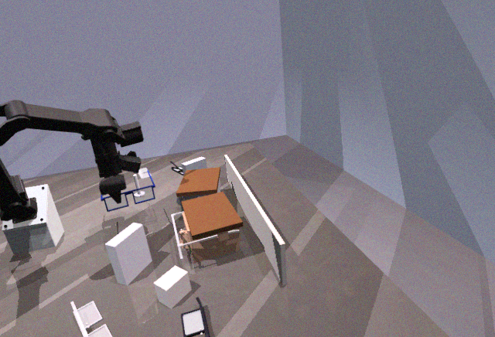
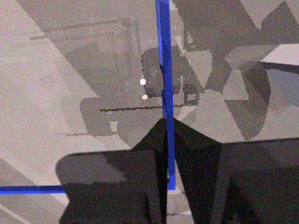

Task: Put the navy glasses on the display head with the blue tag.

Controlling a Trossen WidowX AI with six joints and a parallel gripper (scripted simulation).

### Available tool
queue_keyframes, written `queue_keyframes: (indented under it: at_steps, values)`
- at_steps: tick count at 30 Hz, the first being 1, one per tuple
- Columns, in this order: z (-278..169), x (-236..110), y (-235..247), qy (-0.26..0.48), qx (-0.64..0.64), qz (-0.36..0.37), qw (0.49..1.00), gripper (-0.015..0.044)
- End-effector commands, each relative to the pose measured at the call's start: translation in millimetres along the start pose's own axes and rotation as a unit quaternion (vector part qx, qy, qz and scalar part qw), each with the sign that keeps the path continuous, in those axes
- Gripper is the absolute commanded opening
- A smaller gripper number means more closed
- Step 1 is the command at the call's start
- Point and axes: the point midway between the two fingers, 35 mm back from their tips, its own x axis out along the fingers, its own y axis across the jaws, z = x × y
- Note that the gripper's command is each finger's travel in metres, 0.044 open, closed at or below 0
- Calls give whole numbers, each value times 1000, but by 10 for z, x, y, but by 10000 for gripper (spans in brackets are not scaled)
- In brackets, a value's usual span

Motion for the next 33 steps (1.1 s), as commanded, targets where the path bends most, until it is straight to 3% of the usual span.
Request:
queue_keyframes:
  at_steps: [1,33]
  values:
    - [-9,44,4,1,-4,-2,1000,0]
    - [16,343,9,1,-4,0,1000,0]
